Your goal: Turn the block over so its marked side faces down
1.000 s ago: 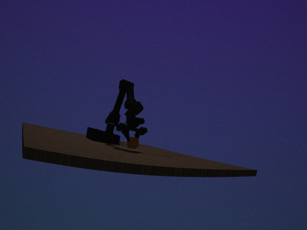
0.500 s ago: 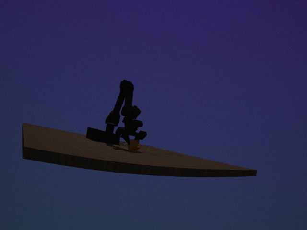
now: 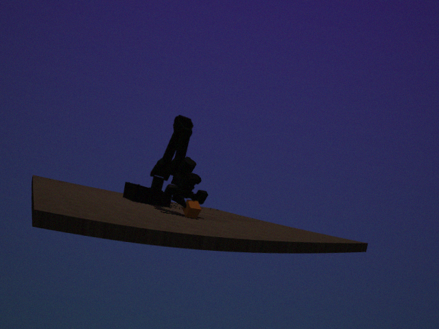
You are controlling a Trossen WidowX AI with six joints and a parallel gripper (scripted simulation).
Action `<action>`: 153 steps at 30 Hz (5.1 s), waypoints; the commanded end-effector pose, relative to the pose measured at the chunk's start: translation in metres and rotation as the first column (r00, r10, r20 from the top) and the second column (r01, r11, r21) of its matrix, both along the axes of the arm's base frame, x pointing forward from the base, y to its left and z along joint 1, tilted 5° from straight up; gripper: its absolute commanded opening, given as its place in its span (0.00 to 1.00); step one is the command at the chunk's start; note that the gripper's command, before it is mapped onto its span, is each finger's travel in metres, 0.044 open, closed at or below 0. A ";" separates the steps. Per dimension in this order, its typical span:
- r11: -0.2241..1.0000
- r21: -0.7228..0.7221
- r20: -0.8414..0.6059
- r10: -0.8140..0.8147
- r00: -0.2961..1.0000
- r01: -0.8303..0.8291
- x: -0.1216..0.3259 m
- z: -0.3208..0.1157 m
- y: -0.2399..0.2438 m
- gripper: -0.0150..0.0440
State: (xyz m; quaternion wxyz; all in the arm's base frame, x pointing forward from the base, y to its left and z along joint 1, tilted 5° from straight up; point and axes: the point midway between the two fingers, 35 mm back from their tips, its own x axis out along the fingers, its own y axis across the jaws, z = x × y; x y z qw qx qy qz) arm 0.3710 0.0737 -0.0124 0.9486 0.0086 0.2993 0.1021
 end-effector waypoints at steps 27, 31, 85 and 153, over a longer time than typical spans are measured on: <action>1.000 0.026 0.113 -0.005 0.994 0.002 -0.014 0.002 0.000 0.43; 1.000 0.026 0.113 -0.005 0.994 0.002 -0.014 0.002 0.000 0.61; 0.998 -0.047 -0.253 0.019 0.967 -0.032 -0.012 0.040 -0.004 1.00; 0.982 -0.118 -0.801 -0.007 0.599 -0.146 0.002 0.025 0.002 1.00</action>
